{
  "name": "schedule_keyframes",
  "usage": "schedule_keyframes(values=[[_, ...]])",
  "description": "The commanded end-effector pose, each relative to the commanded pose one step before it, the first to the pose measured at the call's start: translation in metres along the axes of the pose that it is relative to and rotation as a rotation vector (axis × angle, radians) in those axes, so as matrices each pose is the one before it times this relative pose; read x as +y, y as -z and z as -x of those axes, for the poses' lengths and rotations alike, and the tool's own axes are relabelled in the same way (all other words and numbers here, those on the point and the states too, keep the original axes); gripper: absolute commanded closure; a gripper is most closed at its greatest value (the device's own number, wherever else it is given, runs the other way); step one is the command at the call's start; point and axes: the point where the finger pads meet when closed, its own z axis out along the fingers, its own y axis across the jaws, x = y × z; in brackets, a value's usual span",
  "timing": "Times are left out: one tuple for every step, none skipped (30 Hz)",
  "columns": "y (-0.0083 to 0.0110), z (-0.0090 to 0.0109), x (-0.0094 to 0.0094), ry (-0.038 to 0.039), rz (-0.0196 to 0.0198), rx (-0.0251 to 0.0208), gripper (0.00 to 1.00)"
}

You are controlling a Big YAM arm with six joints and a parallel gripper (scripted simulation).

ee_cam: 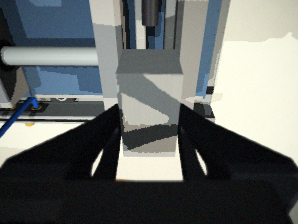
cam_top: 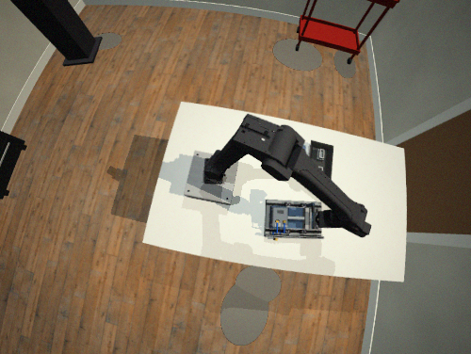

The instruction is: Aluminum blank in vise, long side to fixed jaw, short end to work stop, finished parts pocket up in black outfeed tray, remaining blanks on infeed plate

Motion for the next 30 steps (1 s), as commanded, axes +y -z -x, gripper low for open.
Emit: schedule_keyframes(values=[[0.01855,-0.00884,-0.02160,0.01511,-0.04272,0.01664,1.00],[-0.00121,-0.00007,-0.00027,0.00021,-0.00020,0.00008,1.00],[-0.00089,-0.00011,-0.00044,0.00028,-0.00129,0.00056,1.00],[-0.00044,-0.00016,-0.00063,0.00031,-0.00260,0.00114,1.00],[0.00006,-0.00015,-0.00067,0.00035,-0.00337,0.00149,1.00],[0.00052,-0.00011,-0.00067,0.00039,-0.00390,0.00172,1.00],[0.00081,-0.00008,-0.00065,0.00042,-0.00416,0.00183,1.00],[0.00078,-0.00004,-0.00060,0.00042,-0.00392,0.00172,1.00],[0.00039,-0.00001,-0.00049,0.00038,-0.00308,0.00134,1.00],[-0.00033,0.00007,-0.00026,0.00028,-0.00162,0.00069,1.00],[0.00000,0.00000,0.00000,0.00000,0.00000,0.00000,1.00],[0.00000,0.00000,0.00000,0.00000,0.00000,0.00000,1.00],[-0.00132,0.00029,0.00033,0.00014,0.00060,-0.00030,1.00],[-0.00217,0.00049,0.00085,0.00002,0.00252,-0.00115,1.00],[-0.00290,0.00066,0.00131,-0.00009,0.00418,-0.00189,1.00],[-0.00349,0.00081,0.00170,-0.00017,0.00555,-0.00249,1.00],[-0.00351,0.00092,0.00194,-0.00020,0.00588,-0.00264,1.00],[-0.00352,0.00101,0.00214,-0.00022,0.00614,-0.00275,1.00],[-0.00325,0.00096,0.00199,-0.00021,0.00563,-0.00252,1.00],[-0.00287,0.00084,0.00169,-0.00017,0.00479,-0.00214,1.00],[-0.00254,0.00074,0.00143,-0.00014,0.00407,-0.00182,1.00],[-0.00147,0.00064,0.00106,-0.00005,0.00205,-0.00092,1.00],[-0.00033,0.00054,0.00071,0.00006,-0.00007,0.00001,1.00],[0.00067,0.00045,0.00041,0.00014,-0.00192,0.00083,1.00],[0.00092,0.00040,0.00026,0.00017,-0.00241,0.00104,1.00],[0.00070,0.00036,0.00022,0.00014,-0.00205,0.00088,1.00],[0.00052,0.00033,0.00018,0.00012,-0.00174,0.00075,1.00],[0.00000,0.00000,0.00000,0.00000,0.00000,0.00000,1.00],[0.00000,0.00000,0.00000,0.00000,0.00000,0.00000,1.00],[0.00178,-0.00047,-0.00177,0.00031,-0.00553,0.00241,1.00]])
